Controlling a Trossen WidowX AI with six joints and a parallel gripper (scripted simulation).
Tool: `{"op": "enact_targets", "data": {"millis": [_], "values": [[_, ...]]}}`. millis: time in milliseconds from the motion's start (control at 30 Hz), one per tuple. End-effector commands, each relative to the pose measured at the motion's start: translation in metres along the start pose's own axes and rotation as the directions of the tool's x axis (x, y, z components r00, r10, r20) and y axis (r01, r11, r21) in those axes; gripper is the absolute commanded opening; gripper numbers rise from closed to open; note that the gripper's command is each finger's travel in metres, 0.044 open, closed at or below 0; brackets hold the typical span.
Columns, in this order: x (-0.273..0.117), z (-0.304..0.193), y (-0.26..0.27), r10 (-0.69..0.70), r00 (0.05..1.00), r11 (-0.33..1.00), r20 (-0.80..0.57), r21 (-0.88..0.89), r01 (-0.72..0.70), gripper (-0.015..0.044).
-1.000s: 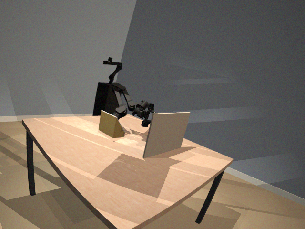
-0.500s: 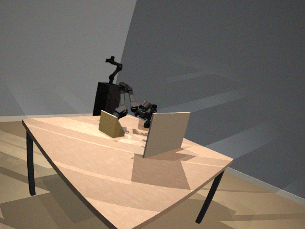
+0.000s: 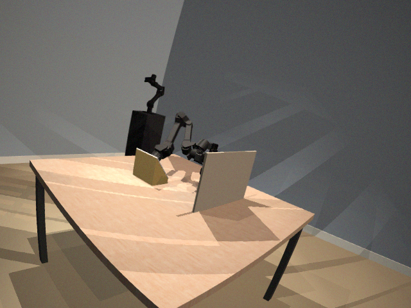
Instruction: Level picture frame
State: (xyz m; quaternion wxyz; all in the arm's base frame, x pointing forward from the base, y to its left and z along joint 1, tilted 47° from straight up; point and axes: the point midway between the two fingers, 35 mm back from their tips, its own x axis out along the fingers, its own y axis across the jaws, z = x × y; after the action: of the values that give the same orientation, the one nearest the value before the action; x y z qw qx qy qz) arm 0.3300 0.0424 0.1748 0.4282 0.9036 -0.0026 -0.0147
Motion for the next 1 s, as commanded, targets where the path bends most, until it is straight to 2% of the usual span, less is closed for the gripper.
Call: {"op": "enact_targets", "data": {"millis": [0,967], "values": [[0.002,-0.002,0.000,-0.002,1.000,1.000,-0.005,-0.003,0.002,0.0260],[0.040,-0.002,0.000,0.000,1.000,1.000,-0.006,-0.003,0.000,0.0260]]}}
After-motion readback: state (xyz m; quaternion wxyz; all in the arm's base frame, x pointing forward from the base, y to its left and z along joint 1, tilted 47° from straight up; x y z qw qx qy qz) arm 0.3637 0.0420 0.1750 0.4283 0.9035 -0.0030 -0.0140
